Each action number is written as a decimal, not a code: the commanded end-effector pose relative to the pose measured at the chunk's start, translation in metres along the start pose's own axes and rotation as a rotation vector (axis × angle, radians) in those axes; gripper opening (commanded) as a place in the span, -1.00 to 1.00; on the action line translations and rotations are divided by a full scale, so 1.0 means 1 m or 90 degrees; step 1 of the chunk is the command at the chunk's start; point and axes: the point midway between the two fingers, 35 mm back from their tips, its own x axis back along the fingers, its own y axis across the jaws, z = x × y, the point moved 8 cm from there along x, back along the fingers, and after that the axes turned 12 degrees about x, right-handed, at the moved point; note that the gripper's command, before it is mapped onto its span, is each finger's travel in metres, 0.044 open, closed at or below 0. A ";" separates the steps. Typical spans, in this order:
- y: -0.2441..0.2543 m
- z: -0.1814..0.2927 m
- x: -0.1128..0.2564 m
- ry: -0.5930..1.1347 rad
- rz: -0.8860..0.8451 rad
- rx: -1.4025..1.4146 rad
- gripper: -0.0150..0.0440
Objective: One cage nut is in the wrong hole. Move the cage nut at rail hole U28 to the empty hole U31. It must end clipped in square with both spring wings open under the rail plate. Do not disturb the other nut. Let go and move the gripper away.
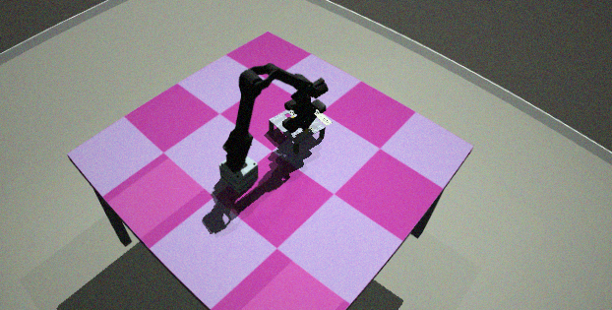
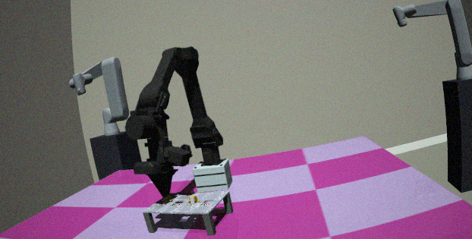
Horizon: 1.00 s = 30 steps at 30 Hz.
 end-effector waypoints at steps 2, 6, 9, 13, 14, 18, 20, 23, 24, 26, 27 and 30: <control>-0.003 0.001 0.001 0.002 -0.005 0.002 -0.37; -0.003 0.001 0.001 0.002 -0.006 0.002 -0.37; -0.004 0.001 0.001 0.001 -0.010 0.002 -0.37; -0.005 0.001 0.001 0.000 -0.014 0.002 -0.37; -0.005 0.001 0.001 0.000 -0.015 0.002 -0.37; -0.005 0.001 0.001 0.000 -0.013 0.002 -0.37; -0.004 0.001 0.001 0.001 -0.011 0.002 -0.37; -0.003 0.001 0.001 0.002 -0.007 0.002 -0.37; -0.003 0.001 0.001 0.002 -0.006 0.002 -0.37; -0.003 0.001 0.001 0.002 -0.004 0.002 -0.37; -0.002 0.001 0.001 0.002 -0.004 0.002 -0.37; -0.002 0.000 0.001 0.003 -0.002 0.002 -0.37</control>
